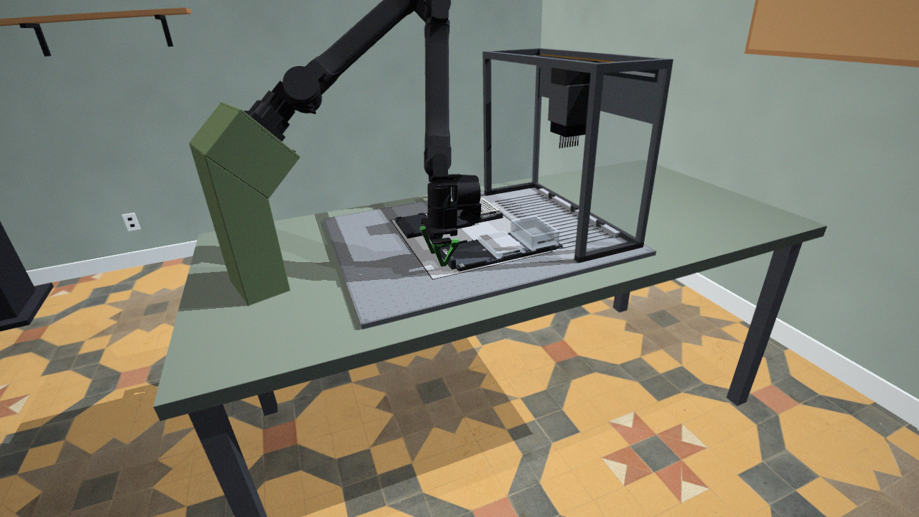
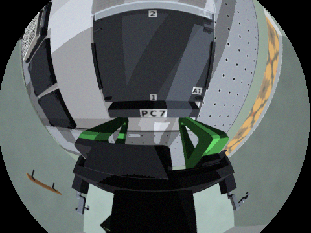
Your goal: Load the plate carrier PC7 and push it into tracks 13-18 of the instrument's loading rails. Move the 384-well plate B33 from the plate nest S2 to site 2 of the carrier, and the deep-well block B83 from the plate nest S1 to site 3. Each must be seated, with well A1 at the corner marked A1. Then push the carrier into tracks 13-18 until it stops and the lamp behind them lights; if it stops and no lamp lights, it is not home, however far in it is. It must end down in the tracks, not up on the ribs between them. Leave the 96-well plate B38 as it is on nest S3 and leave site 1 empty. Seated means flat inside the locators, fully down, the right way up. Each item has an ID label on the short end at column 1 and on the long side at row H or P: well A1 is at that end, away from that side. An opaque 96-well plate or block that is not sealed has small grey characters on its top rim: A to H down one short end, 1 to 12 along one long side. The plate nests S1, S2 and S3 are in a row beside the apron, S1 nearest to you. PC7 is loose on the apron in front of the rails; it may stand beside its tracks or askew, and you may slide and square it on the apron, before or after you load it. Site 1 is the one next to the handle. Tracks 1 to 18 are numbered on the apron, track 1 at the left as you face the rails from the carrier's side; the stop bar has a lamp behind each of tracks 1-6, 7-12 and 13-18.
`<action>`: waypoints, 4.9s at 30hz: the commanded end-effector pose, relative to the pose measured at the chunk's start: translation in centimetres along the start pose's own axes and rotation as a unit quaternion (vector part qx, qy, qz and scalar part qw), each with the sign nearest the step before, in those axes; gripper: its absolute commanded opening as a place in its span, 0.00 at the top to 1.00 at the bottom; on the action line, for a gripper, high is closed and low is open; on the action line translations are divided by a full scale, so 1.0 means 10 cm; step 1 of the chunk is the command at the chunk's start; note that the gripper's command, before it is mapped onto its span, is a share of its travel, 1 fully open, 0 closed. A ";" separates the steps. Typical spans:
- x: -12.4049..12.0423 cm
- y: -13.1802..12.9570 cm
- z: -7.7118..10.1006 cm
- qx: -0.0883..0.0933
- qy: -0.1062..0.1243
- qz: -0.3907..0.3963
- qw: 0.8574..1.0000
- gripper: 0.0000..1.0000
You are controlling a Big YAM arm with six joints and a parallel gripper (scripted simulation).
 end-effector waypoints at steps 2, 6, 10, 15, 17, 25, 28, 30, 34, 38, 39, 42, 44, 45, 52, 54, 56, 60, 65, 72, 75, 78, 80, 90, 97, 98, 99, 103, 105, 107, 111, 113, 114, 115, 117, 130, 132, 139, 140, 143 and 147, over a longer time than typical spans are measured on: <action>0.56 -0.11 0.07 -0.017 -0.051 0.024 0.998 0.20; 0.55 -0.11 0.05 -0.017 -0.049 0.023 0.998 0.20; 0.56 -0.11 0.03 -0.014 -0.046 0.024 0.999 0.20; 0.64 -0.11 0.06 -0.016 -0.048 0.023 0.998 0.20; 0.67 -0.11 0.07 -0.017 -0.050 0.024 0.998 0.20; 0.74 -0.12 0.08 -0.018 -0.051 0.025 0.998 0.20; 0.74 -0.12 0.06 -0.016 -0.047 0.023 0.998 0.20; 0.77 -0.13 0.07 -0.016 -0.049 0.024 0.998 0.20; 0.81 -0.14 0.06 -0.017 -0.048 0.024 0.998 0.20; 0.81 -0.14 0.05 -0.016 -0.047 0.023 0.999 0.20; 0.83 -0.15 0.05 -0.016 -0.047 0.023 0.998 0.20; 0.86 -0.15 0.06 -0.016 -0.047 0.023 0.998 0.20; 0.88 -0.16 0.06 -0.017 -0.048 0.024 0.998 0.20; 0.89 -0.16 0.06 -0.017 -0.048 0.024 0.998 0.20; 0.96 -0.17 0.06 -0.016 -0.047 0.024 0.998 0.20; 0.96 -0.17 0.06 -0.016 -0.047 0.024 0.998 0.20; 0.97 -0.18 0.05 -0.016 -0.046 0.023 0.999 0.20; 1.01 -0.19 0.06 -0.016 -0.046 0.023 0.999 0.20; 1.06 -0.20 0.06 -0.016 -0.046 0.023 0.999 0.20; 1.10 -0.21 0.05 -0.016 -0.046 0.023 0.999 0.20; 1.12 -0.22 0.05 -0.015 -0.045 0.023 0.999 0.20; 1.15 -0.23 0.04 -0.015 -0.044 0.022 0.999 0.20; 1.16 -0.24 0.04 -0.015 -0.044 0.022 0.999 0.20; 1.21 -0.26 0.01 -0.013 -0.040 0.020 0.999 0.20; 1.28 -0.28 0.01 -0.013 -0.040 0.019 0.999 0.20; 1.29 -0.28 0.01 -0.013 -0.040 0.019 0.999 0.20; 1.30 -0.28 0.02 -0.013 -0.040 0.019 0.999 0.20; 1.33 -0.29 0.02 -0.013 -0.040 0.018 0.999 0.20; 1.33 -0.29 0.02 -0.013 -0.040 0.018 0.999 0.20; 1.36 -0.30 0.02 -0.013 -0.040 0.018 0.999 0.20; 1.39 -0.31 0.03 -0.013 -0.039 0.017 0.999 0.20; 1.42 -0.31 0.03 -0.013 -0.040 0.017 0.999 0.20; 1.43 -0.32 0.03 -0.014 -0.041 0.017 0.999 0.20; 1.44 -0.32 0.03 -0.014 -0.041 0.017 0.999 0.20; 1.46 -0.33 0.03 -0.014 -0.041 0.017 0.999 0.20; 1.58 -0.35 0.04 -0.014 -0.042 0.016 0.999 0.20; 1.60 -0.36 0.05 -0.014 -0.042 0.016 0.999 0.20; 1.64 -0.37 0.05 -0.013 -0.041 0.014 0.999 0.20; 1.65 -0.37 0.05 -0.013 -0.040 0.014 0.999 0.20; 1.68 -0.38 0.06 -0.013 -0.041 0.014 0.999 0.20; 1.72 -0.39 0.06 -0.013 -0.041 0.014 0.999 0.20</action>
Point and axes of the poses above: the point where the finger pads meet when closed, its own z axis back along the fingers, its own y axis across the jaws, x = y × z, the point moved 5 cm from there along z, back along the fingers, and after that the axes turned 15 degrees about z, right-handed, at the moved point
